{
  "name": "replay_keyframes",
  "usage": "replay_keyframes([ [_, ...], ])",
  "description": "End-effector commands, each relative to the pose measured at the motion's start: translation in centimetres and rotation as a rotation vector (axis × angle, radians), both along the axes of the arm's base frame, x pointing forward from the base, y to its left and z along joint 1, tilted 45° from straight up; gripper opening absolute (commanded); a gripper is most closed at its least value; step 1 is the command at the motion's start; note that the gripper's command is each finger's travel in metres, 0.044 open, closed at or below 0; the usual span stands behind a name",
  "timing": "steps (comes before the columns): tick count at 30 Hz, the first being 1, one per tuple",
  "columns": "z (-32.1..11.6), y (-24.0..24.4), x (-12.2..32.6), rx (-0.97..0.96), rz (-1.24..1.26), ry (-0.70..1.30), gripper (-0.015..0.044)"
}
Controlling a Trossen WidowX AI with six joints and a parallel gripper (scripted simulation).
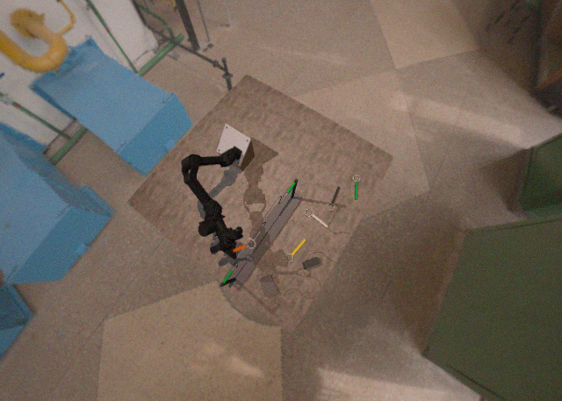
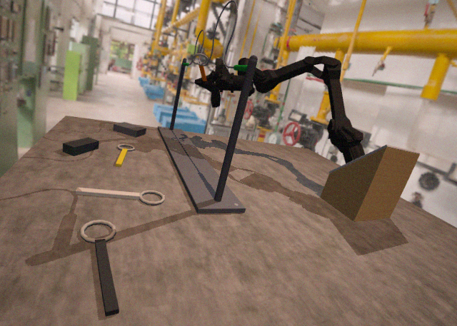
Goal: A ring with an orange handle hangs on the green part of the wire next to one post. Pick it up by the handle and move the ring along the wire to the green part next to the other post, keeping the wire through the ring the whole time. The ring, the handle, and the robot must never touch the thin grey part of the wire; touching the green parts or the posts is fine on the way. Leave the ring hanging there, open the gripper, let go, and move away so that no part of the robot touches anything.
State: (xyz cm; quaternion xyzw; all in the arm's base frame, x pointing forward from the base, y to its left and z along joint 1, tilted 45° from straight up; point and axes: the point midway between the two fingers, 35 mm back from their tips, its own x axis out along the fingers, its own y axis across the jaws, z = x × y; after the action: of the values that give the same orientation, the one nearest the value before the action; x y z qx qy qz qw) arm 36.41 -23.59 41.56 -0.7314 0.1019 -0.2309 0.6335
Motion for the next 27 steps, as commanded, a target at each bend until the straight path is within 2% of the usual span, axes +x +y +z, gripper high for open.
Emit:
replay_keyframes([
  [1, -1.5, -0.2, 0.1, 0.069, -0.001, 0.011, -0.015],
  [27, -6.6, 0.4, 0.2, 0.411, 0.007, 0.022, -0.015],
])
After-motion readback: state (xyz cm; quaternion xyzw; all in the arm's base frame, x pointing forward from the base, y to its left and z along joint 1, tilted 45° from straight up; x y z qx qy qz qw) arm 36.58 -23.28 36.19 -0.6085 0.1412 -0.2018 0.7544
